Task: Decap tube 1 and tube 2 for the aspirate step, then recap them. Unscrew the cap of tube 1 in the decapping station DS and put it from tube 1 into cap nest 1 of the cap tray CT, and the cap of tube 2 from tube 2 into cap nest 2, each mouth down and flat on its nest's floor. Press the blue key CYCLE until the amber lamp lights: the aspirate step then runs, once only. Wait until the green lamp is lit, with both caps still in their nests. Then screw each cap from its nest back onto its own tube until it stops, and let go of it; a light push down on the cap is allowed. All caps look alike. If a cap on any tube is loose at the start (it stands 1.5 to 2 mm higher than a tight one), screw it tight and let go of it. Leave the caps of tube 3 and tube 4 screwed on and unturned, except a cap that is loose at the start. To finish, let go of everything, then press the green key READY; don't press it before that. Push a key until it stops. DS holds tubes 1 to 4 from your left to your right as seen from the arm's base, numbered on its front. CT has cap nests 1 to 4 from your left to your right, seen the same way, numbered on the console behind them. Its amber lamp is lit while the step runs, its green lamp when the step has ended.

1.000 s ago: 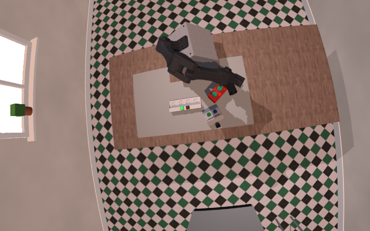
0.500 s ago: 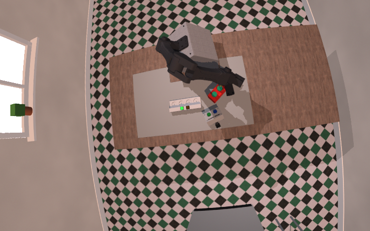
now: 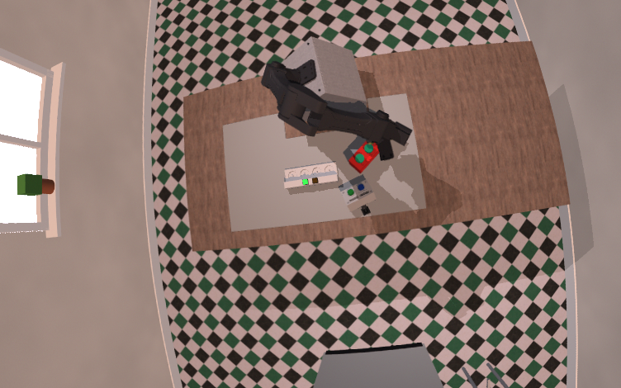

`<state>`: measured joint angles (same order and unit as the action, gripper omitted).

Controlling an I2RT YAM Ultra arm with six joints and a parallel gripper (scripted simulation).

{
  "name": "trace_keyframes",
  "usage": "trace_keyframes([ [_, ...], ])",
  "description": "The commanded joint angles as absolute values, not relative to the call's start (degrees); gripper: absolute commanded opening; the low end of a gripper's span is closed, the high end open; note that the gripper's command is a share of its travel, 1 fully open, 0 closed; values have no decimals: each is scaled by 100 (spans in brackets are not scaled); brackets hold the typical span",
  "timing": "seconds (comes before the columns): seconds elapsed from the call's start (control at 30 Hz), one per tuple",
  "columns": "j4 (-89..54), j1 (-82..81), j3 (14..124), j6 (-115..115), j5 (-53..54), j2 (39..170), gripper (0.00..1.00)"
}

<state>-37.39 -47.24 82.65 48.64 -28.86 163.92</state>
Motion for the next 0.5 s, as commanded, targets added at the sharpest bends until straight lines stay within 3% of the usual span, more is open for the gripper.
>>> trace_keyframes([
  [0.0, -3993, -4872, 8344, 4978, -2864, 16239, 49],
  [0.3, -4245, -4975, 8417, 5080, -2812, 16107, 49],
  [0.47, -4121, -4392, 8111, 2205, -3088, 15638, 49],
])
